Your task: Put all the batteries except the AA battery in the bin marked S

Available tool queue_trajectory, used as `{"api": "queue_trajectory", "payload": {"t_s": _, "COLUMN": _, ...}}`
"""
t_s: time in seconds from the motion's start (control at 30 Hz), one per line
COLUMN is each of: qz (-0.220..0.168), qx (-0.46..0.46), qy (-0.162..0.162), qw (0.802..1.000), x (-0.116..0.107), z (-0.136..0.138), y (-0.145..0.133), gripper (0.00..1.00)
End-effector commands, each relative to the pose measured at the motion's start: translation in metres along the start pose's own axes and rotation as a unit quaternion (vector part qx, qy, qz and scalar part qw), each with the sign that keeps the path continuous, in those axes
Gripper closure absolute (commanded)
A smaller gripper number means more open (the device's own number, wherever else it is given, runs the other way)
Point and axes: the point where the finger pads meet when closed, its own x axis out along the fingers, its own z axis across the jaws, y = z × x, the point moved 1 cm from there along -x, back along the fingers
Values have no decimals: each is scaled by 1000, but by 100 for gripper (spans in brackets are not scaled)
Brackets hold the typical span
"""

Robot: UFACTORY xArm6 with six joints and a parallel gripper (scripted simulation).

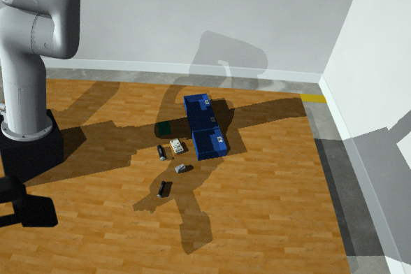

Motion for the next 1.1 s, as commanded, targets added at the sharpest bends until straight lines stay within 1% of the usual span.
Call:
{"api": "queue_trajectory", "payload": {"t_s": 0.0, "qz": 2, "qx": -1, "qy": -1, "qw": 1000, "x": -2, "z": -1, "y": 0, "gripper": 0}}
{"api": "queue_trajectory", "payload": {"t_s": 0.53, "qz": 2, "qx": -1, "qy": -1, "qw": 1000, "x": -2, "z": -1, "y": 0, "gripper": 0}}
{"api": "queue_trajectory", "payload": {"t_s": 0.57, "qz": 2, "qx": -1, "qy": -1, "qw": 1000, "x": 6, "z": 3, "y": 2, "gripper": 93}}
{"api": "queue_trajectory", "payload": {"t_s": 0.97, "qz": 2, "qx": -1, "qy": -1, "qw": 1000, "x": 95, "z": 40, "y": 22, "gripper": 93}}
{"api": "queue_trajectory", "payload": {"t_s": 1.07, "qz": 2, "qx": -1, "qy": -1, "qw": 1000, "x": 95, "z": 40, "y": 22, "gripper": 93}}
